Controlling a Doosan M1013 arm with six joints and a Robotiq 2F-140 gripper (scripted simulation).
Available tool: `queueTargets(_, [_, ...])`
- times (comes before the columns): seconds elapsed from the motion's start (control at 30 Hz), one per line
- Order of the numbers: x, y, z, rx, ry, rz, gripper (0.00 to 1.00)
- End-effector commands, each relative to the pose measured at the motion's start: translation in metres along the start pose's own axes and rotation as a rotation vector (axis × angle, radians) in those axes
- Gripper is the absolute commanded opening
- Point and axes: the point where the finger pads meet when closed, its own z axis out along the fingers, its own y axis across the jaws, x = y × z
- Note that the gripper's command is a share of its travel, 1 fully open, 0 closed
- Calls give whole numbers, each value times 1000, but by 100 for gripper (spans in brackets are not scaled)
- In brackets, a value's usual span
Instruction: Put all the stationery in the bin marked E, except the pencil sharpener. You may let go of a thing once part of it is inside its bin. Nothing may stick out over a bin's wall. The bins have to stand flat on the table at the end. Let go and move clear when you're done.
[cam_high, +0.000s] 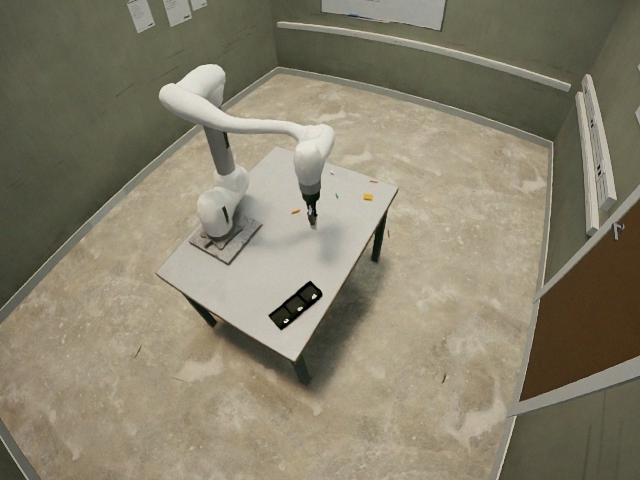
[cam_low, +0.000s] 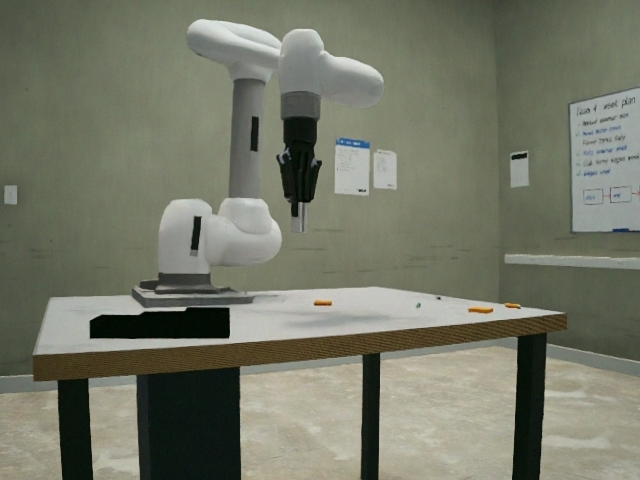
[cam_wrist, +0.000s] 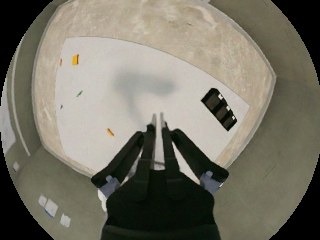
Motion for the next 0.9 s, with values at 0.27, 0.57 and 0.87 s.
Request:
queueTargets(0.27, [-41, 56, 3, 5, -2, 165, 15])
queueTargets(0.57, [-74, 90, 7, 10, -3, 295, 15])
queueTargets(0.87, [-106, 116, 10, 14, -4, 426, 15])
